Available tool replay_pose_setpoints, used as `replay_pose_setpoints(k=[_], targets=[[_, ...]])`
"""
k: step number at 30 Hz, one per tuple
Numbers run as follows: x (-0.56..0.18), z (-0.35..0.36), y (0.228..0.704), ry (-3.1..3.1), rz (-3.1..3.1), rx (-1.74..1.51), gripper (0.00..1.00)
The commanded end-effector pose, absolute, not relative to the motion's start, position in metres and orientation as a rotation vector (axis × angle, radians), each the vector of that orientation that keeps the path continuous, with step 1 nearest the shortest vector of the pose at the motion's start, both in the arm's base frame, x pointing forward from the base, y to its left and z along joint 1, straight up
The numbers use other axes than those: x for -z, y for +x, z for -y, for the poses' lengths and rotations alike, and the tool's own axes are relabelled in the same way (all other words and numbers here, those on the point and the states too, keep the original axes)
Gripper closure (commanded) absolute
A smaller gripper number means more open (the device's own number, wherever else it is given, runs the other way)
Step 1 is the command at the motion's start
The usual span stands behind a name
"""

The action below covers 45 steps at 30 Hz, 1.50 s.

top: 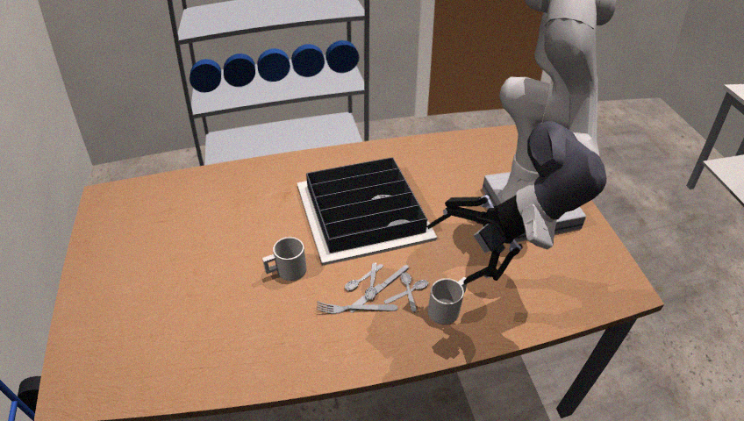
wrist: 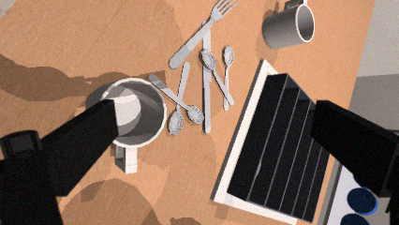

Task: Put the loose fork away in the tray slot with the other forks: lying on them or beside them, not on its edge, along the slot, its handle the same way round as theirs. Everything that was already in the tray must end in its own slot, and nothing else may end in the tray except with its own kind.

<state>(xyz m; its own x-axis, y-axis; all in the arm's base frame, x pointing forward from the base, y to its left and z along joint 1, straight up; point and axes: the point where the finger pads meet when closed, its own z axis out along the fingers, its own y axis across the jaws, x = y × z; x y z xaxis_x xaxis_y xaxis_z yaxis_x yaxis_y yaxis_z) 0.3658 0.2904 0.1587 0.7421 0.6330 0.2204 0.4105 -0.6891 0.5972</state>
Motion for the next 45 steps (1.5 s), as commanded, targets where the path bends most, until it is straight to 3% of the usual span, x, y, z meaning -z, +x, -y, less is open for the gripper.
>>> replay_pose_setpoints(k=[1, 20, 45], targets=[[-0.159, -0.29, 0.366, 2.417, -0.787, -0.566, 0.0], [-0.159, -0.288, 0.367, 2.426, -0.768, -0.565, 0.0], [-0.162, -0.196, 0.4, 2.656, 0.129, -0.506, 0.0]])
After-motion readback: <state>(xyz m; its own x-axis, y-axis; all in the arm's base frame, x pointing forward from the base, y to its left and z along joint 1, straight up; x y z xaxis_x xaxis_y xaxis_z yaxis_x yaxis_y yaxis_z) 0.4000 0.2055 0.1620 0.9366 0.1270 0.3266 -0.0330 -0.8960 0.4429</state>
